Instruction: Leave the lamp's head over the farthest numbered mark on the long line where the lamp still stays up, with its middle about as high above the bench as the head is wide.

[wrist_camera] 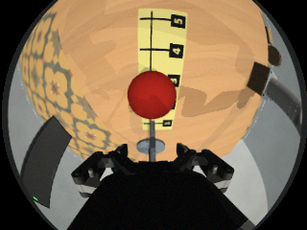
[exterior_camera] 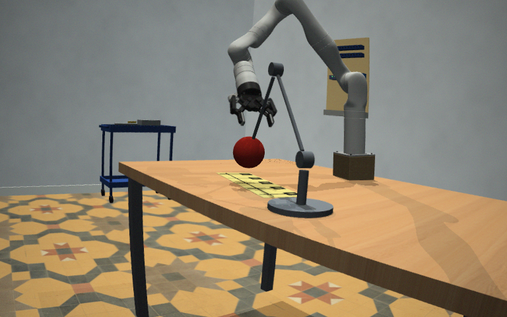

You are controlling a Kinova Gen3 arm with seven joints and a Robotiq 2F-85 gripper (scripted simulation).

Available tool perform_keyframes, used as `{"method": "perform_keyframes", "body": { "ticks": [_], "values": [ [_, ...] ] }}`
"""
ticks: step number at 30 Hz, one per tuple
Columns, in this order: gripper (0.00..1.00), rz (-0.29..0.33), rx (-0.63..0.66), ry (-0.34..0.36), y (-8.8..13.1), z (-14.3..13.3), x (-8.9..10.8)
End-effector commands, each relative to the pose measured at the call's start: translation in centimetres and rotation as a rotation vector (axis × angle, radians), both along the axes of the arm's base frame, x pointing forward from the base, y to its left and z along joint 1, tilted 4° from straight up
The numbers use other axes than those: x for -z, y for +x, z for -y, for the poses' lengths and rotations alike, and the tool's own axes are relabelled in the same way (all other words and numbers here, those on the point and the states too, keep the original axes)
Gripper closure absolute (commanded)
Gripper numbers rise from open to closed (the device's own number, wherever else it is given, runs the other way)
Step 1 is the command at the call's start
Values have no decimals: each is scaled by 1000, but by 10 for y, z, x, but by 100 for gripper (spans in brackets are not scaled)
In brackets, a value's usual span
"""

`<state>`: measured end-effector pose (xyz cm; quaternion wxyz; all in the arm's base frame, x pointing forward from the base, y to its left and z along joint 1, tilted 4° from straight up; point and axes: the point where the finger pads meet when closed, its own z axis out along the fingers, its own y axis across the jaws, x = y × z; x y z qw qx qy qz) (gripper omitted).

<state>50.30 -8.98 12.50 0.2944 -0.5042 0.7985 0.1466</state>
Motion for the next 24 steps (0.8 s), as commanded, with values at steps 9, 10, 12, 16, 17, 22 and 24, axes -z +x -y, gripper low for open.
{"method": "perform_keyframes", "body": {
  "ticks": [9,10,12,16,17,22,24],
  "values": [
    [0,2,0,-1,-14,23,-35],
    [0,2,0,-1,-15,25,-38],
    [0,2,0,-1,-18,30,-45],
    [0,2,0,-1,-21,34,-52],
    [0,2,0,-1,-22,36,-55],
    [0,1,-4,2,-29,45,-70],
    [0,1,-5,3,-31,48,-75]
  ]
}}
